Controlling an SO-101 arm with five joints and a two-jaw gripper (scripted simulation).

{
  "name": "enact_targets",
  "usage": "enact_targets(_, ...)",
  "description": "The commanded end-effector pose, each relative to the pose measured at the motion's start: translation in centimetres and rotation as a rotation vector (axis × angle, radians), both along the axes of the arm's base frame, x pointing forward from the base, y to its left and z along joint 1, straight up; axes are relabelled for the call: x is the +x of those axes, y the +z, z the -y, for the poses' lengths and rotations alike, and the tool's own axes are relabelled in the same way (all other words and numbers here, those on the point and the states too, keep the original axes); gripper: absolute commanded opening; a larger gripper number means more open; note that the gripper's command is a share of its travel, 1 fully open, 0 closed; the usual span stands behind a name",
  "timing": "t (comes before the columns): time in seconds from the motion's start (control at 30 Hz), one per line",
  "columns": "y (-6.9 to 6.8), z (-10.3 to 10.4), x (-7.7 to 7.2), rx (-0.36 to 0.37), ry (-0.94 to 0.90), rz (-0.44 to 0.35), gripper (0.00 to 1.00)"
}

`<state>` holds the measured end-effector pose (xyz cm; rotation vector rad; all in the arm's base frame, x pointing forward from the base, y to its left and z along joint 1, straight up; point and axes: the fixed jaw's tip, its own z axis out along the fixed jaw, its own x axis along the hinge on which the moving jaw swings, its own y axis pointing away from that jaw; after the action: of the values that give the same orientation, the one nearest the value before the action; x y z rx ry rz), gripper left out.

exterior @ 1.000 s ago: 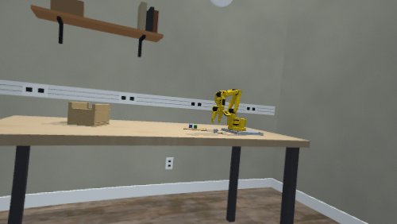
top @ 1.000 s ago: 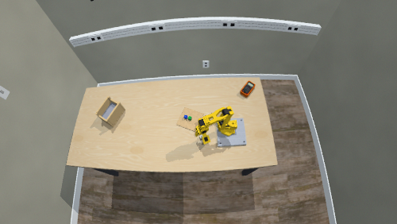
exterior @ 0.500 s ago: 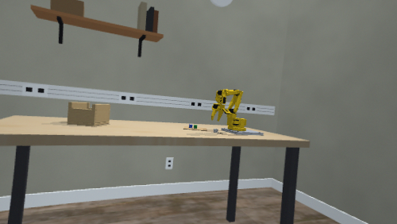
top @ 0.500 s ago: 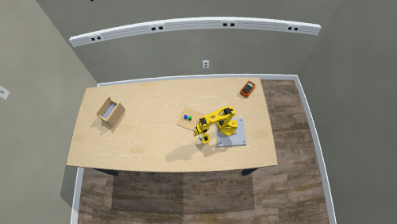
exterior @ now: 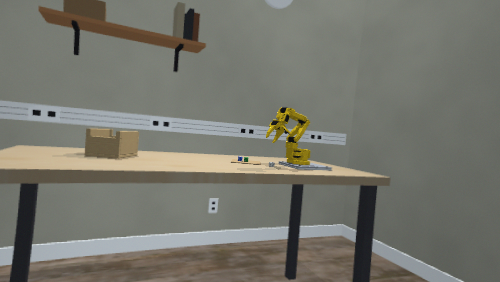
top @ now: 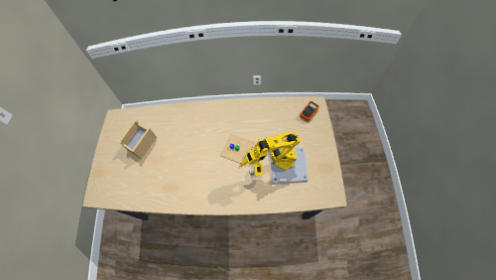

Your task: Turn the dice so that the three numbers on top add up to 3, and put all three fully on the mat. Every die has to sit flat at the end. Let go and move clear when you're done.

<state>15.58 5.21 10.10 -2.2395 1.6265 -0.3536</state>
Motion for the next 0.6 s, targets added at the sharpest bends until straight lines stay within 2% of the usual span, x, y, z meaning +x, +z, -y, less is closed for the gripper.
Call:
enact_targets(0.0, 1.12, -0.14, 0.09, 0.019, 0.015, 0.066, 0.28)
enact_targets(0.57, 1.24, -0.22, 0.10, 0.037, -0.020, 0.060, 0.28)
